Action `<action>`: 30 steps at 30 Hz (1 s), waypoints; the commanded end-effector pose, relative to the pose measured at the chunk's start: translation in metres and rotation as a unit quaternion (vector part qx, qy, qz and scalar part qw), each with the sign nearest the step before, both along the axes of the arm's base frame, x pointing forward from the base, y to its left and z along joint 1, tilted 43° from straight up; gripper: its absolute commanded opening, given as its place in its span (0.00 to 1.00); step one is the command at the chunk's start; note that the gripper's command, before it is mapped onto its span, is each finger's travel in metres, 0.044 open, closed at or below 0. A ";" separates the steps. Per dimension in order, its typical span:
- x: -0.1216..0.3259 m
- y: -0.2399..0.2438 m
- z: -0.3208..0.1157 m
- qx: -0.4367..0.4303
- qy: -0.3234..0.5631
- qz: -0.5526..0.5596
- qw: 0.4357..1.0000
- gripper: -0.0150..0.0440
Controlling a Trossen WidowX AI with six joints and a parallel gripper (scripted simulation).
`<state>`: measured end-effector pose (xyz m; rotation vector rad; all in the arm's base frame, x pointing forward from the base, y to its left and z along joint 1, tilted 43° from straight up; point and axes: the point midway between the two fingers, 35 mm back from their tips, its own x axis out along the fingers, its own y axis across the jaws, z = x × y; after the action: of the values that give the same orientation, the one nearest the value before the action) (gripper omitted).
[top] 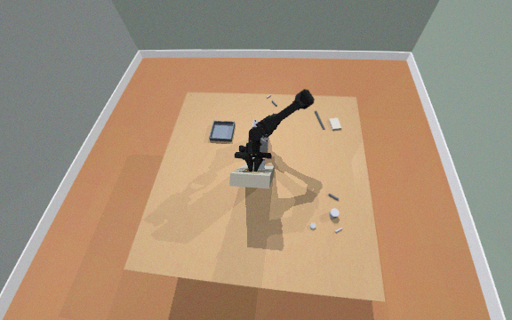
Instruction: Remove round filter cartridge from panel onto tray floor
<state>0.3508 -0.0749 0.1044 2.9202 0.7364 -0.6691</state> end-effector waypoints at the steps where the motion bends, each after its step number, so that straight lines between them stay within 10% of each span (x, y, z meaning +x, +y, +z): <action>1: 0.004 0.005 -0.004 -0.003 0.004 0.002 1.000 0.44; 30: 0.010 0.008 -0.007 -0.003 0.003 0.002 1.000 0.44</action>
<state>0.3515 -0.0749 0.1033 2.9327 0.7328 -0.6595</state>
